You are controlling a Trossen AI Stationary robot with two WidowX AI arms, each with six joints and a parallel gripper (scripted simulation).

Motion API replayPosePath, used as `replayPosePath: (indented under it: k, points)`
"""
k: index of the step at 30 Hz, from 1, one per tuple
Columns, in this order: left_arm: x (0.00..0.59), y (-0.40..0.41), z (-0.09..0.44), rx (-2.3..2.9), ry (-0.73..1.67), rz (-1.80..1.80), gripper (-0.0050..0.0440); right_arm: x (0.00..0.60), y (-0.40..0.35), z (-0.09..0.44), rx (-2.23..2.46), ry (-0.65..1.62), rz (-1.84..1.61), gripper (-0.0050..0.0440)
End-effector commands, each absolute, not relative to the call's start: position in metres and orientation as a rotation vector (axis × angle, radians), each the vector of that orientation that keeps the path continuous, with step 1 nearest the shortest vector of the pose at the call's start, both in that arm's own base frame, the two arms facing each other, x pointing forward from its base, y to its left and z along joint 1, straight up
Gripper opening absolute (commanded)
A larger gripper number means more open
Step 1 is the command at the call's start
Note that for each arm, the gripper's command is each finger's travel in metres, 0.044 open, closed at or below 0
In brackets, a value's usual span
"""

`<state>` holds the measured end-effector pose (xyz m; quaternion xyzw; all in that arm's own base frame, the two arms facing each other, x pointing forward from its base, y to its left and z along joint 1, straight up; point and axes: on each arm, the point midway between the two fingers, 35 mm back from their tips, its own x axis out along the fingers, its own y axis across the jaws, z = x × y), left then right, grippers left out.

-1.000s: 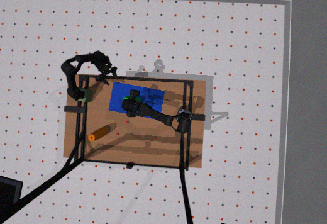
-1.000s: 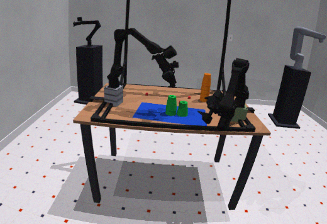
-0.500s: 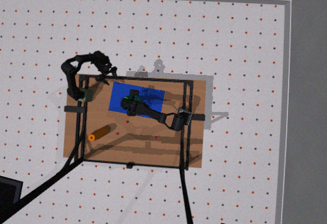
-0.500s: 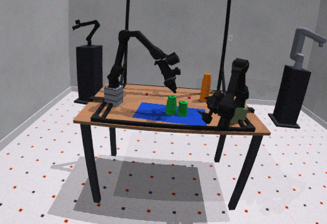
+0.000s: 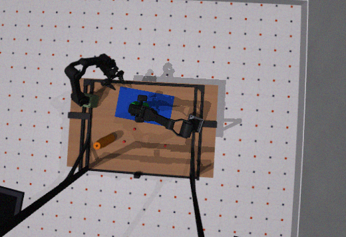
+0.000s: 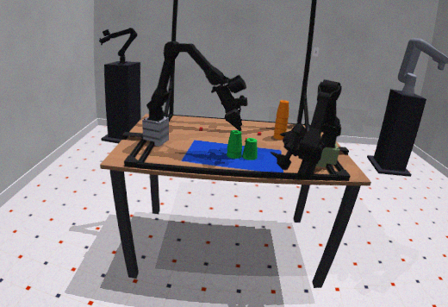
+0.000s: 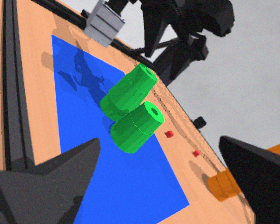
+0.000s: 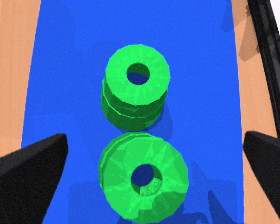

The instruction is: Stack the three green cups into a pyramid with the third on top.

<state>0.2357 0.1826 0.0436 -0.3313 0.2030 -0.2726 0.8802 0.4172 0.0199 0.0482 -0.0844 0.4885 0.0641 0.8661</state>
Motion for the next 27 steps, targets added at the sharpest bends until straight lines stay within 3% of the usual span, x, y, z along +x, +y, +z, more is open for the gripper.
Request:
replayPosePath:
  k: [1, 22, 27]
  points:
    - [0.236, 0.183, 0.043, -0.695, 0.42, -0.567, 0.044, 0.415, 0.02, 0.036, -0.181, 1.041, 0.138, 0.044]
    - [0.236, 0.183, 0.043, -0.695, 0.42, -0.567, 0.044, 0.415, 0.02, 0.013, -0.181, 1.041, 0.138, 0.044]
    - [0.236, 0.183, 0.043, -0.695, 0.42, -0.567, 0.044, 0.415, 0.02, 0.013, -0.181, 1.041, 0.138, 0.032]
